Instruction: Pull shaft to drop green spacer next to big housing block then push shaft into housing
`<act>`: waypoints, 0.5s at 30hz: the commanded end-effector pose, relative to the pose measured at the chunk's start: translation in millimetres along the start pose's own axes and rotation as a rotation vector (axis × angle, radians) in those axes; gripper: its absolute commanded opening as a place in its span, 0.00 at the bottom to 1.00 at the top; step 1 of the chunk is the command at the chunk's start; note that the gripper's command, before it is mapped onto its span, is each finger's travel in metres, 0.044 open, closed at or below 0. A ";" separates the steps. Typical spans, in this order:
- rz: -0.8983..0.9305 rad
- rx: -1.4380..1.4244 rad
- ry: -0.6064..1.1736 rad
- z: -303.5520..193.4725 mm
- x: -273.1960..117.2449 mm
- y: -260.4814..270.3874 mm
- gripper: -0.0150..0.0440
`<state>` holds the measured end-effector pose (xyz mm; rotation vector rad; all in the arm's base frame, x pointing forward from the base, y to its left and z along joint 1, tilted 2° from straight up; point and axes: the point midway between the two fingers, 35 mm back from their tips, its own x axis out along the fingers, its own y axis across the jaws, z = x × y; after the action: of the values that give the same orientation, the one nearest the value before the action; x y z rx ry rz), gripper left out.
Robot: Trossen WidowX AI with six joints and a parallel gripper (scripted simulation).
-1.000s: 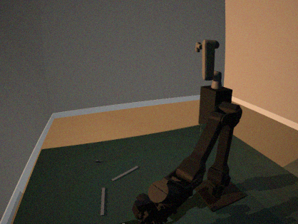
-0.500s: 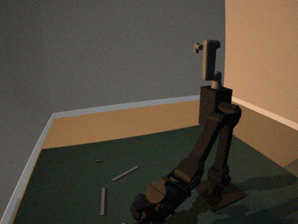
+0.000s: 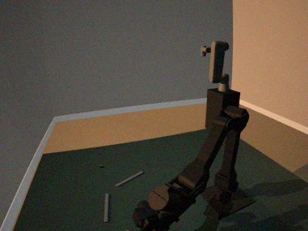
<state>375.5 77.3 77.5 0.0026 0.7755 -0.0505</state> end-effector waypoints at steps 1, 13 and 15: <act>0.002 -0.001 -0.005 3.7 1.2 0.3 0.25; 0.002 -0.001 -0.006 7.2 4.5 0.3 0.25; 0.002 -0.001 -0.006 7.8 5.0 0.3 0.25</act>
<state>381.4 77.0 77.7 0.0026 0.7753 -0.0505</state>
